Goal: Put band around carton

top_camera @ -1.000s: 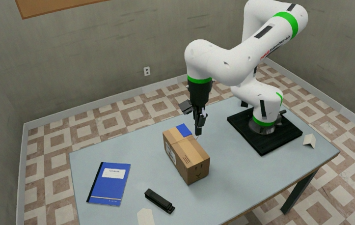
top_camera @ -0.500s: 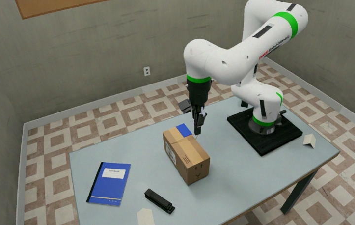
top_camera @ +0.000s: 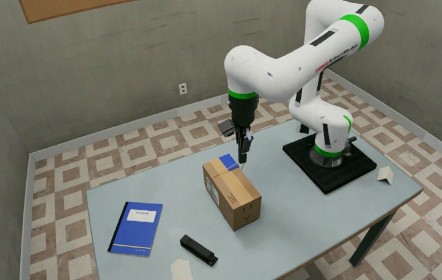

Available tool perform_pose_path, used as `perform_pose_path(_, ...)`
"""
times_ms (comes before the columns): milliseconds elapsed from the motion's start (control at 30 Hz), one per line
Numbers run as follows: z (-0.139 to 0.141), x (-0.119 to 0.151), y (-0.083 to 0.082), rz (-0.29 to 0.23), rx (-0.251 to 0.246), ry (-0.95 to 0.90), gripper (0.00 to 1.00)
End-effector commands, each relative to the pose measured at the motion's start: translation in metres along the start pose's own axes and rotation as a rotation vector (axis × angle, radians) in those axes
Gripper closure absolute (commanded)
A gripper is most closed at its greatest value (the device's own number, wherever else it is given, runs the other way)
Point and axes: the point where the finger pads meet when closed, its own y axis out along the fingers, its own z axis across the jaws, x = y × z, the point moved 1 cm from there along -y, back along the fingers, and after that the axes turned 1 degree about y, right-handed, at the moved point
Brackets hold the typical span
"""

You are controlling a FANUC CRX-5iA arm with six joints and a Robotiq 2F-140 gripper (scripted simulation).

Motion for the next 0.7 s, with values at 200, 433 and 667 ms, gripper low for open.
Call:
perform_pose_path(200,0.019,-0.004,-0.001,0.001,0.000,0.000,0.90)
perform_pose_path(433,0.030,-0.006,-0.001,0.001,0.000,0.000,0.90)
perform_pose_path(667,0.035,-0.007,-0.001,0.001,0.000,0.000,0.90)
